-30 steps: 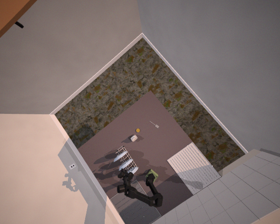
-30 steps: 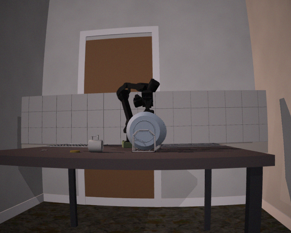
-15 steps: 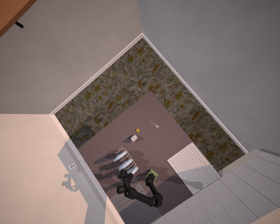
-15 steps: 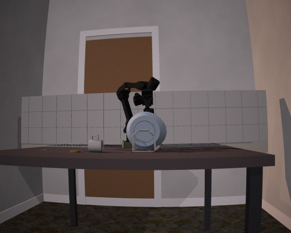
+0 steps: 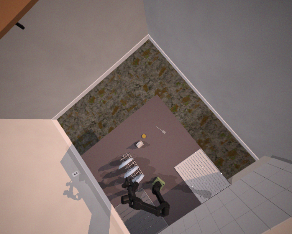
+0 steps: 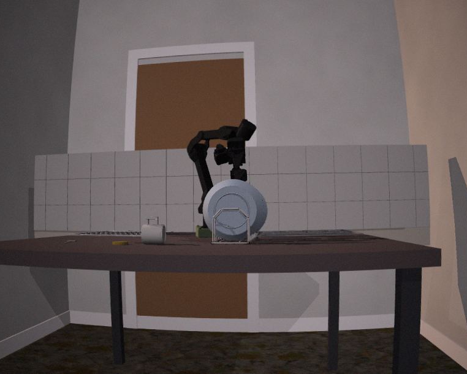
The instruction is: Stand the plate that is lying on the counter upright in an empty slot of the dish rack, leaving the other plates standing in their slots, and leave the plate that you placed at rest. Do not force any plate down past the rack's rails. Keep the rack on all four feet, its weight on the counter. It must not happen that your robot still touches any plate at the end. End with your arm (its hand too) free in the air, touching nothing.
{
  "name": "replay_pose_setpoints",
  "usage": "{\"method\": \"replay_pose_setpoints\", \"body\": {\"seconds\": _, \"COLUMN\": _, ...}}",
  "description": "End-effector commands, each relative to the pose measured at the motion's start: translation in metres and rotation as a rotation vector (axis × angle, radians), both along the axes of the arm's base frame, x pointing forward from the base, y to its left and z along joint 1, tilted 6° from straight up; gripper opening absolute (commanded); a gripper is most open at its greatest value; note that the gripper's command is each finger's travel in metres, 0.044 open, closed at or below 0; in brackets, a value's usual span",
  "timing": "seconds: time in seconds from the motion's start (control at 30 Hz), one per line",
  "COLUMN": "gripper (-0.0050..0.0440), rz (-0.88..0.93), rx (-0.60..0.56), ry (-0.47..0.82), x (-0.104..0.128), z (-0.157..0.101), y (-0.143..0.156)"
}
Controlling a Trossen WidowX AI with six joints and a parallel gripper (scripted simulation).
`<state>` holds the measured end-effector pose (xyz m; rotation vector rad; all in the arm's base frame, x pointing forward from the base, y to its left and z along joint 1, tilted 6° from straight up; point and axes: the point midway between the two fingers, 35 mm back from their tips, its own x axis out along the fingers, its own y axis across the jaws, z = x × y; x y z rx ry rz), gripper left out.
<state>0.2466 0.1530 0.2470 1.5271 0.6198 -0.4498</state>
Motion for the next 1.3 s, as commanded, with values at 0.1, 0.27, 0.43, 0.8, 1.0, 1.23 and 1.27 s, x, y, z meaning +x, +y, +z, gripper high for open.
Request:
{"method": "replay_pose_setpoints", "body": {"seconds": 0.1, "gripper": 0.0271, "rz": -0.006, "rx": 0.007, "ry": -0.006, "x": 0.0, "z": 0.01, "y": 0.0}}
{"method": "replay_pose_setpoints", "body": {"seconds": 0.27, "gripper": 0.0271, "rz": -0.006, "rx": 0.007, "ry": -0.006, "x": 0.0, "z": 0.012, "y": 0.0}}
{"method": "replay_pose_setpoints", "body": {"seconds": 0.43, "gripper": 0.0271, "rz": 0.0, "rx": 0.0, "ry": 0.001, "x": 0.0, "z": 0.009, "y": -0.001}}
{"method": "replay_pose_setpoints", "body": {"seconds": 0.8, "gripper": 0.0271, "rz": -0.003, "rx": -0.005, "ry": 0.017, "x": 0.004, "z": 0.007, "y": -0.012}}
{"method": "replay_pose_setpoints", "body": {"seconds": 1.0, "gripper": 0.0271, "rz": -0.004, "rx": -0.007, "ry": 0.027, "x": 0.007, "z": 0.005, "y": -0.019}}
{"method": "replay_pose_setpoints", "body": {"seconds": 1.23, "gripper": 0.0271, "rz": -0.005, "rx": -0.009, "ry": 0.035, "x": 0.009, "z": 0.004, "y": -0.025}}
{"method": "replay_pose_setpoints", "body": {"seconds": 1.27, "gripper": 0.0271, "rz": -0.005, "rx": -0.009, "ry": 0.036, "x": 0.009, "z": 0.004, "y": -0.027}}
